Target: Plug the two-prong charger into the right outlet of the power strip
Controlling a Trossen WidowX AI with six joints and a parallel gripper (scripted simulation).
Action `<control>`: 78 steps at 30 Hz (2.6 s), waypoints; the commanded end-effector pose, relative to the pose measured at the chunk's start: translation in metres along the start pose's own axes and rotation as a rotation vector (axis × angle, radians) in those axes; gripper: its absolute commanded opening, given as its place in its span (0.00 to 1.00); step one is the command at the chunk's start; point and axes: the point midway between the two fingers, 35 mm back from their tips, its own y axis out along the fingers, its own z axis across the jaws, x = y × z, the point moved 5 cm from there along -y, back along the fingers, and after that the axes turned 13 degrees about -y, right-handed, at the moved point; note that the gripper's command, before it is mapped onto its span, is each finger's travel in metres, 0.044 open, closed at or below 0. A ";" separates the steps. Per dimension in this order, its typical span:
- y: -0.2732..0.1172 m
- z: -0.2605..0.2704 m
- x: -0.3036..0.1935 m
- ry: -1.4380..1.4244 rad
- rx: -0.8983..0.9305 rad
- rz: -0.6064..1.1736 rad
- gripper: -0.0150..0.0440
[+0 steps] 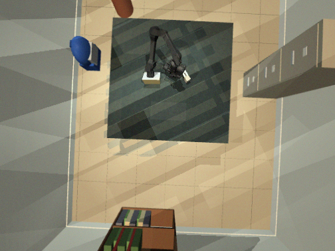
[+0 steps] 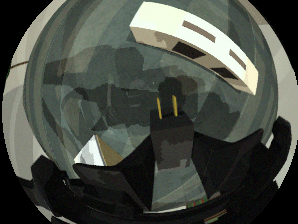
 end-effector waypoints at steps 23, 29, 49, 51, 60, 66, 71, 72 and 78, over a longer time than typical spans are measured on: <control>0.023 -0.030 -0.024 0.269 0.011 0.003 0.25; 0.030 -0.036 -0.030 0.333 0.015 0.003 0.25; 0.038 -0.055 -0.027 0.422 0.020 0.003 0.25; 0.039 -0.057 -0.025 0.425 0.020 0.003 0.25; 0.039 -0.067 -0.016 0.438 0.020 0.002 0.25; 0.040 -0.074 -0.009 0.446 0.021 0.001 0.25; 0.040 -0.078 -0.003 0.453 0.022 0.001 0.25; 0.040 -0.078 -0.002 0.454 0.022 0.001 0.25; 0.040 -0.078 -0.002 0.454 0.022 0.001 0.25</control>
